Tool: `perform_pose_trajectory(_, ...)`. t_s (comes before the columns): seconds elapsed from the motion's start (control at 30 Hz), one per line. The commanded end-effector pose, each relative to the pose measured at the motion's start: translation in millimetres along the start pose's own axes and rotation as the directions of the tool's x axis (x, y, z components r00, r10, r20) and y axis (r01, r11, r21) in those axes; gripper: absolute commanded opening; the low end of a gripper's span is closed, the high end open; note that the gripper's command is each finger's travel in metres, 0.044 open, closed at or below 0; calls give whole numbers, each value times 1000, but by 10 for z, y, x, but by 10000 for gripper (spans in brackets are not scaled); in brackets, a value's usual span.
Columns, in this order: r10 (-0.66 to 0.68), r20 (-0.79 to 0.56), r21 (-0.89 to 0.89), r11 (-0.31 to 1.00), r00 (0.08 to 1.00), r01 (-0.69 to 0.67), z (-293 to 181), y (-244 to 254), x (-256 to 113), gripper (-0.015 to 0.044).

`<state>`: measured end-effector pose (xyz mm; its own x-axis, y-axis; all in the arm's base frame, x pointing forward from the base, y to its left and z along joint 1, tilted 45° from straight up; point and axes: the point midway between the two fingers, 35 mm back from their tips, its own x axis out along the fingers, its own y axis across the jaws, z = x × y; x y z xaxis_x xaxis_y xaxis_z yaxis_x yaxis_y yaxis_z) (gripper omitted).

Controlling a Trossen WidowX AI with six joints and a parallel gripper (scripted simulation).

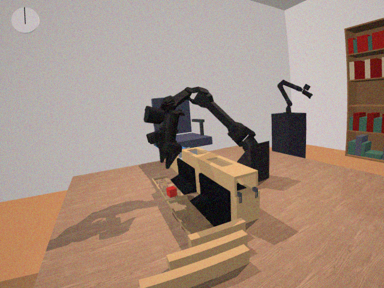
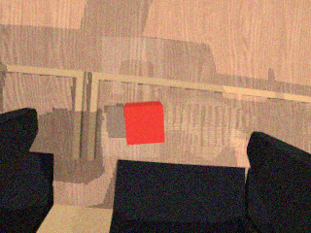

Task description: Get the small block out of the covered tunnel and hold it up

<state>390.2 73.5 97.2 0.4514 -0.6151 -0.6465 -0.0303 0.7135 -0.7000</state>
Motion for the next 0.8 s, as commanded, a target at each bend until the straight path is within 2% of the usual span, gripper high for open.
perform_pose_trajectory(0.0,4,-5,-9,1000,1000,-4,-25,17,64,440)
perform_pose_trajectory(0.77,6,-5,-9,1000,1000,-6,-99,33,439,440)
